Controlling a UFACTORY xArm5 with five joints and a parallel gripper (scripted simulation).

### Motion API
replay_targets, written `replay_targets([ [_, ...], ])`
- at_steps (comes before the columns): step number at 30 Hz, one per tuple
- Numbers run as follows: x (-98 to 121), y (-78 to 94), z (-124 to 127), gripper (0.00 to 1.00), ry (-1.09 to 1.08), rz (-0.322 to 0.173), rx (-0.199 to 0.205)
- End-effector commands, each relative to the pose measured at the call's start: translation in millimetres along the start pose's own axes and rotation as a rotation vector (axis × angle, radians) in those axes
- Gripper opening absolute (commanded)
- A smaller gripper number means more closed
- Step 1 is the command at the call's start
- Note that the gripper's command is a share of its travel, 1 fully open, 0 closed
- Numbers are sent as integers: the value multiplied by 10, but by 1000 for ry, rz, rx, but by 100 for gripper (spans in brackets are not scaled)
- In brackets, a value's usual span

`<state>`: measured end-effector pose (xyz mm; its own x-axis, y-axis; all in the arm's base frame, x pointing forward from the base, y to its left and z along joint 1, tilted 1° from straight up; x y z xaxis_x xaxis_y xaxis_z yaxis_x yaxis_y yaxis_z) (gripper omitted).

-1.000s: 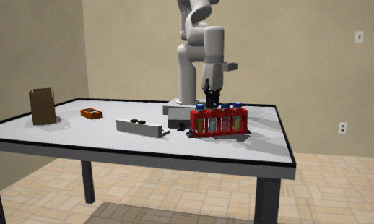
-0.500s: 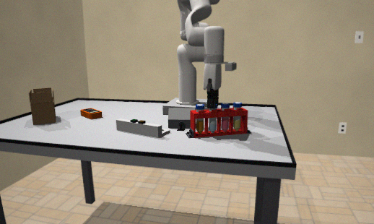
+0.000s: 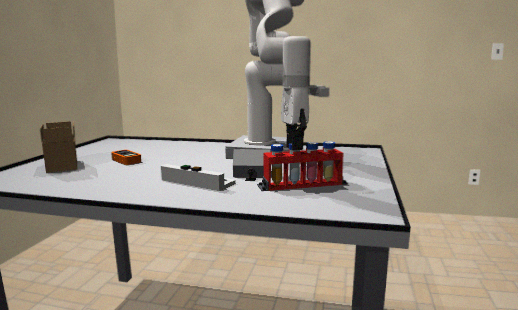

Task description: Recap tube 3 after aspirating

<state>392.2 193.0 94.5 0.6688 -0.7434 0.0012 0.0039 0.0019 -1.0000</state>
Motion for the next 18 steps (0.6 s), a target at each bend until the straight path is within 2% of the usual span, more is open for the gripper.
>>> replay_targets([
  [1,5,-17,14,0,-244,10,7],
  [10,5,-19,14,0,-687,8,9],
  [18,5,-19,14,0,-715,8,10],
])
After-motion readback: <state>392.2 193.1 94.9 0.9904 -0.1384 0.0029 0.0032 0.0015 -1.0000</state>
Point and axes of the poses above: the point where the finger pads meet when closed, its own y axis out along the fingers, its own z axis across the jaws, x = y × z, the point moved 1 cm from there along -y, back along the fingers, and after that the axes turned 12 degrees about -y, right-handed, at the moved point
